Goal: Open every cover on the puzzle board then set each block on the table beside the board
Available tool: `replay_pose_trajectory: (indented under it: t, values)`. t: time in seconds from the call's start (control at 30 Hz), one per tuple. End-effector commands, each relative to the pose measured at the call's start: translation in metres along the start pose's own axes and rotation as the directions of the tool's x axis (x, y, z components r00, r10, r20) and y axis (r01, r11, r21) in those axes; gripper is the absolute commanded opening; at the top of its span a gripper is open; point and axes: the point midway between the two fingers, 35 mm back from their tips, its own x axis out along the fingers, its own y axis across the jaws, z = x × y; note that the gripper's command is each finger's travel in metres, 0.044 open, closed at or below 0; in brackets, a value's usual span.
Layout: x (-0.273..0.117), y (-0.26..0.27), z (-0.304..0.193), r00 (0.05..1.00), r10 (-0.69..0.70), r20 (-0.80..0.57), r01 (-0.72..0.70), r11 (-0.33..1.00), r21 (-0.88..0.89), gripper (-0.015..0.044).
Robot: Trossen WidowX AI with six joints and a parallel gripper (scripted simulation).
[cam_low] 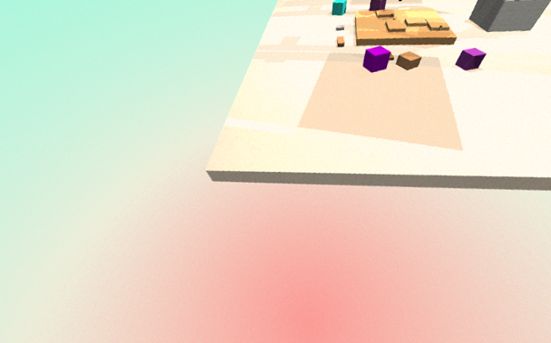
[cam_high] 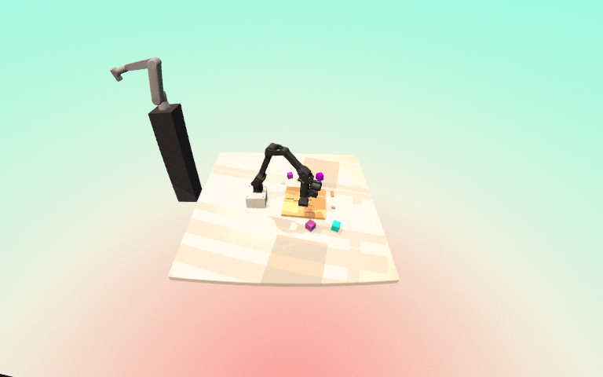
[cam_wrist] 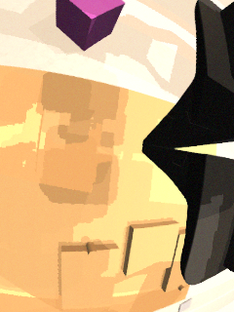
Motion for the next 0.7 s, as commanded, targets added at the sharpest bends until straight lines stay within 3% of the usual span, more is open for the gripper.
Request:
replay_pose_trajectory:
  t: [0.0,0.67]
  values:
    - [0.005,0.001,-0.002,1.000,0.004,-0.005,-0.004,1.000,-0.005,0.0000]
    - [0.025,0.001,-0.002,1.000,0.004,-0.005,-0.004,1.000,-0.005,0.0000]
